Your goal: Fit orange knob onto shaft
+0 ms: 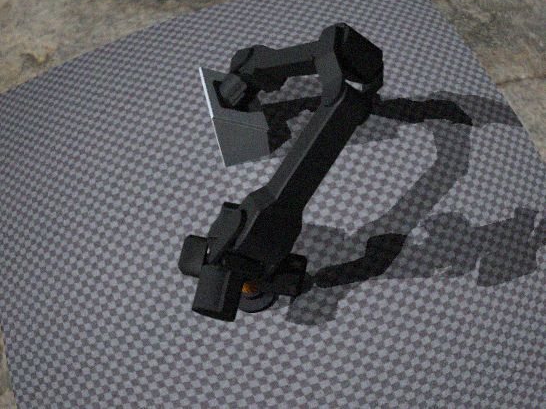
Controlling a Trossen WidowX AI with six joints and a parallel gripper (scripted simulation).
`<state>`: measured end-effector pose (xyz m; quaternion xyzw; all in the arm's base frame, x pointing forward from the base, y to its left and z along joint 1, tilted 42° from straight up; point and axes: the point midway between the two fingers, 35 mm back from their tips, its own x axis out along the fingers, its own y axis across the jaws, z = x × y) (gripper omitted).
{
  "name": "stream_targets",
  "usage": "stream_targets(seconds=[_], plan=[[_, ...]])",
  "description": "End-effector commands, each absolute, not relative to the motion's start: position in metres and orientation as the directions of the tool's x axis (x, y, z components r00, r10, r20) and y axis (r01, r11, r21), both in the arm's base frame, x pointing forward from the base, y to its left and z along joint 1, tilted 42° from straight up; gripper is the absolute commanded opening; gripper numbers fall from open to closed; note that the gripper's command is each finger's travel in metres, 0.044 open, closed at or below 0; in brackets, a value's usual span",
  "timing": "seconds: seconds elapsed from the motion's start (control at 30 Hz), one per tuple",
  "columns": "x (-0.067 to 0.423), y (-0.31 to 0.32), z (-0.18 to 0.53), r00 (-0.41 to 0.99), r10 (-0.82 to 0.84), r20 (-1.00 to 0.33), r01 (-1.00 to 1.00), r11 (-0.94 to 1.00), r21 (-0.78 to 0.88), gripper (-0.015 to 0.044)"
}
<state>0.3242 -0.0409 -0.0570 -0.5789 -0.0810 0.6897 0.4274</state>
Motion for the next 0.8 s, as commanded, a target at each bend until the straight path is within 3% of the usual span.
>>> stream_targets(seconds=[0.0,0.37,0.77], plan=[[0.3250,-0.0416,-0.0550,0.041,0.684,-0.728,-0.443,-0.641,-0.627,0.0000],[0.3249,-0.0414,-0.0554,0.042,0.682,-0.730,0.266,-0.712,-0.650,0.0000],[0.3246,-0.0409,-0.0564,0.044,0.680,-0.732,0.894,-0.354,-0.275,0.0000]])
